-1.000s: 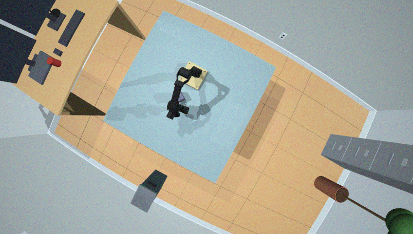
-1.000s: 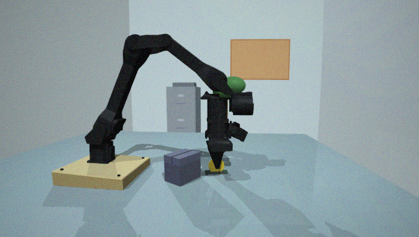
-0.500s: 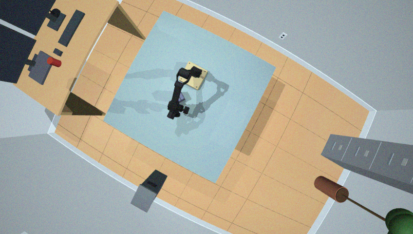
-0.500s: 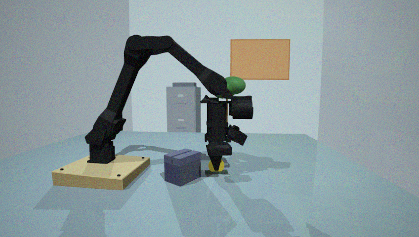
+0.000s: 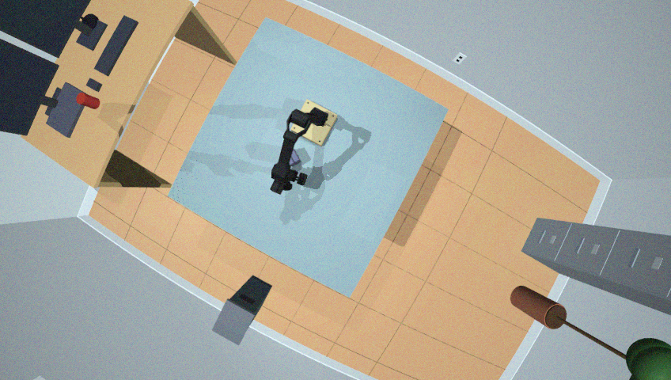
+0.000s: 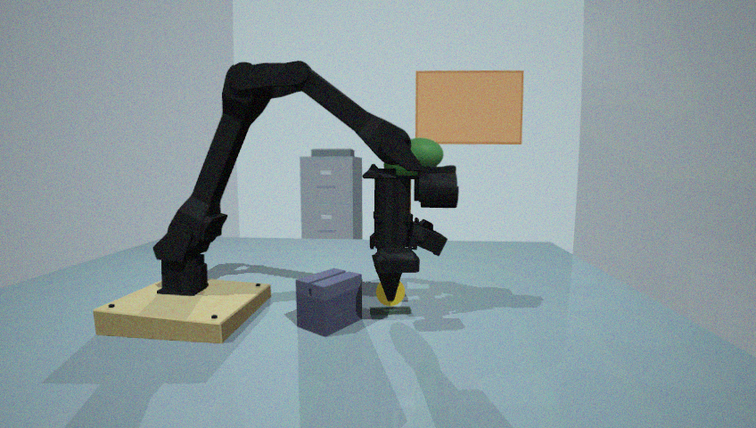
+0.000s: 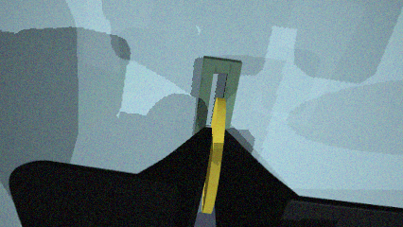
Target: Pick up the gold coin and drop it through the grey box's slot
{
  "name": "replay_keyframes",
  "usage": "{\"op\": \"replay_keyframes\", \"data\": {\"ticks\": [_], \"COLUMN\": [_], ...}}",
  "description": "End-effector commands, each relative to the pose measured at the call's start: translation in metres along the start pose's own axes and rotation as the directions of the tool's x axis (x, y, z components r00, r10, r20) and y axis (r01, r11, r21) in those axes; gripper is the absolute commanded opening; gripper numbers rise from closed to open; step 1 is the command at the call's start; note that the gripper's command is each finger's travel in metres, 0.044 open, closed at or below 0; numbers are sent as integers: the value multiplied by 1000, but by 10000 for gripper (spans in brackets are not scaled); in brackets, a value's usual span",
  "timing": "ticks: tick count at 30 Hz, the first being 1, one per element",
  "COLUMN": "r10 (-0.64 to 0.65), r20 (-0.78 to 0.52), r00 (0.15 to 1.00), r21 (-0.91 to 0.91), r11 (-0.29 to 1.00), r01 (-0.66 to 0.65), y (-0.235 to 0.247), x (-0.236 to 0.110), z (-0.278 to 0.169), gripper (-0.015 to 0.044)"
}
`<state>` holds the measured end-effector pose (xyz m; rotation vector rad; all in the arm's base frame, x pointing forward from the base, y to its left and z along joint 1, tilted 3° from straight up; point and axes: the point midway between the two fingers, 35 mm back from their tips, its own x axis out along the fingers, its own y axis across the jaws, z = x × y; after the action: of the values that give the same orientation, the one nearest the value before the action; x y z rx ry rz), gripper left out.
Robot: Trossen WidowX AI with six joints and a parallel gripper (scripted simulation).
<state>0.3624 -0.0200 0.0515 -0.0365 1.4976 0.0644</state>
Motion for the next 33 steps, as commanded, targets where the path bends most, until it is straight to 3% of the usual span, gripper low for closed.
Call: {"op": "replay_keyframes", "data": {"ticks": [1, 33], "r10": [1, 1], "r20": [10, 9], "r00": [1000, 1000], "r21": [3, -48], "r11": [1000, 999], "r01": [-1, 0], "y": [0, 0], "x": [-11, -83], "z": [2, -1], "gripper": [0, 0]}}
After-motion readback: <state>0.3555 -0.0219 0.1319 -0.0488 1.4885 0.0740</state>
